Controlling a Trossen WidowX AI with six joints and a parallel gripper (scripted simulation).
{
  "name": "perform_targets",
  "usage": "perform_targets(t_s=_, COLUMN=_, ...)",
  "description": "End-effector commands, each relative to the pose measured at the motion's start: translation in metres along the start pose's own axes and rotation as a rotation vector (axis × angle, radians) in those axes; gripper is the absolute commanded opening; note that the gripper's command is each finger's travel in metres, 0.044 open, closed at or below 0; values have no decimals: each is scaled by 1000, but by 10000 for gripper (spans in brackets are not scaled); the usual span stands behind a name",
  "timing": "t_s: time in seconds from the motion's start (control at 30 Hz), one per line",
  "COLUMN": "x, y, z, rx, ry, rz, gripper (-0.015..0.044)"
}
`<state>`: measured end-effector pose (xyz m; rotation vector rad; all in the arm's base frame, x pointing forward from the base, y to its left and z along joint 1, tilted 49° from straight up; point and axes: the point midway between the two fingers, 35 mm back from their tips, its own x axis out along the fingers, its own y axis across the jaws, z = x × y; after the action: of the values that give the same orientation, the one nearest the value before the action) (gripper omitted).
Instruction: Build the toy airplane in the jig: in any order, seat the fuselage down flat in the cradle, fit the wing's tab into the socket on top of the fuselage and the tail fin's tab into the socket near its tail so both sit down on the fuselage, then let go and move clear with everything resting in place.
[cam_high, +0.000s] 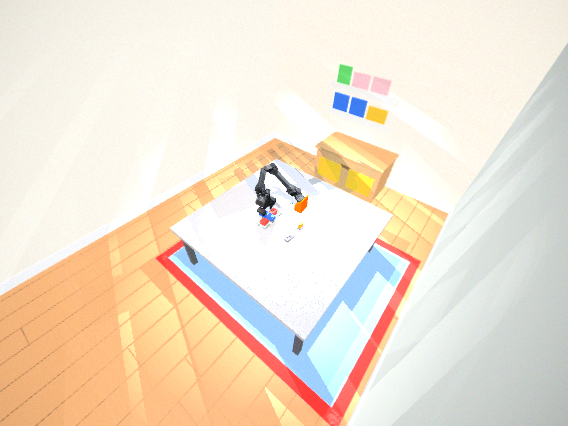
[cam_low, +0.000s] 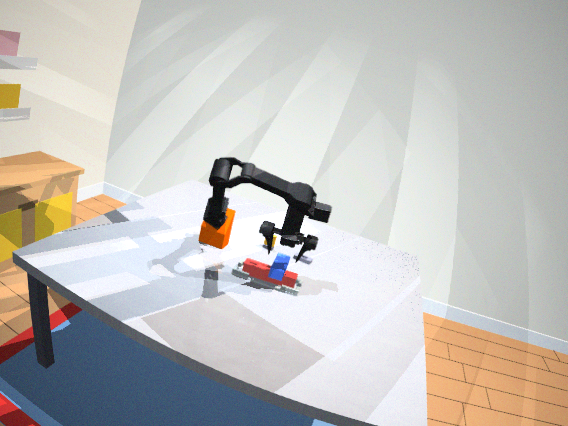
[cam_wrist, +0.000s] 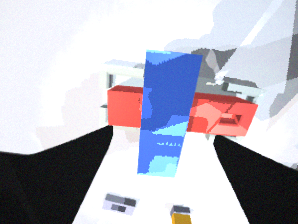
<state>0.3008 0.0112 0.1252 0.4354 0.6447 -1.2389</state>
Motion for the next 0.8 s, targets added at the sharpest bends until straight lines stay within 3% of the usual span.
perform_targets(t_s=0.0, x=-48, y=0, z=-2, rx=2, ry=2, rz=12, gripper=440)
perform_targets(t_s=0.3, x=-57, y=1, z=-1, rx=-63, ry=-1, rz=12, gripper=440)
perform_targets(t_s=0.77, x=-54, y=3, z=0, rx=-1396, ry=-9, rz=9, gripper=440)
